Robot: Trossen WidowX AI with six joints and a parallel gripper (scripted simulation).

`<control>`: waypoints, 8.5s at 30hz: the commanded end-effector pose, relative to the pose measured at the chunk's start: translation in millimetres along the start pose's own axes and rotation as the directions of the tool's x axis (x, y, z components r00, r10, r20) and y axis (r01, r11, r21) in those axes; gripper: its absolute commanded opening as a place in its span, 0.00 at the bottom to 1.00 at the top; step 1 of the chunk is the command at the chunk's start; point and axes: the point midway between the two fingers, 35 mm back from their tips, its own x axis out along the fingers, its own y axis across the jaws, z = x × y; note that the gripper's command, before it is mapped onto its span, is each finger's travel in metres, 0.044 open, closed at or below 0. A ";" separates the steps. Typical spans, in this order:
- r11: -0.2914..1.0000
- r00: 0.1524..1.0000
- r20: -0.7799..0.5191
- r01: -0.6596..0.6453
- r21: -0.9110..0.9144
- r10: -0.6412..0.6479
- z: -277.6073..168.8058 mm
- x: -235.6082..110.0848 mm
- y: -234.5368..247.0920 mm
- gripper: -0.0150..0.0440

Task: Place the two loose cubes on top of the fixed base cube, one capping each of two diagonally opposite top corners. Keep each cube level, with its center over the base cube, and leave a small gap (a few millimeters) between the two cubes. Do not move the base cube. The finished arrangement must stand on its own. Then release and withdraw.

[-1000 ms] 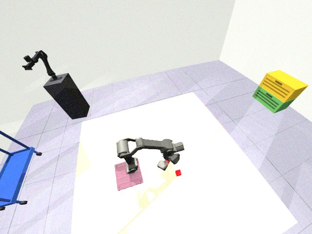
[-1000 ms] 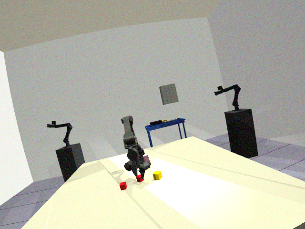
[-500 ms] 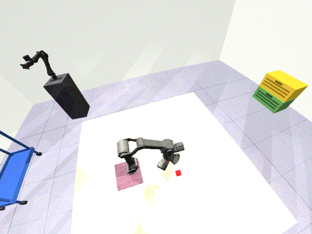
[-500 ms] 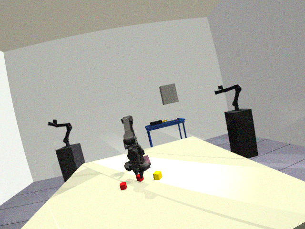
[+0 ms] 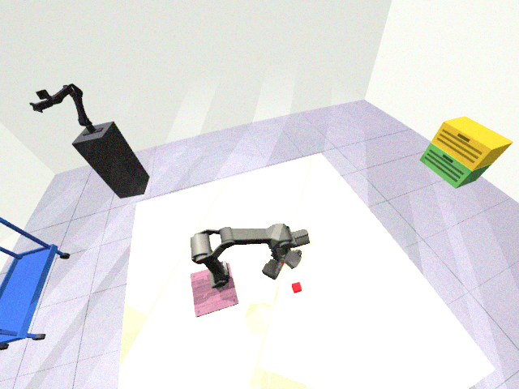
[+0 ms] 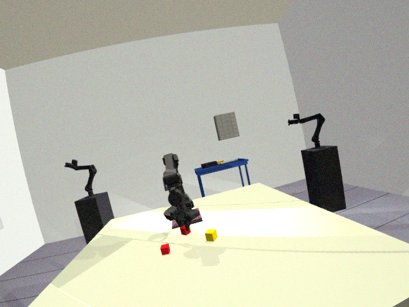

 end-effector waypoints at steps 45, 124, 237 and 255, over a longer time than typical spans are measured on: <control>0.891 1.000 -0.001 -0.012 0.453 0.014 -38.6 -31.1 64.6 0.43; 0.824 1.000 -0.002 -0.012 0.566 0.016 -53.4 -14.9 82.6 0.60; -0.693 1.000 0.014 0.012 -0.721 0.003 104.8 31.3 -42.6 0.70; -0.693 1.000 0.014 0.012 -0.721 0.003 104.6 48.3 -42.9 0.44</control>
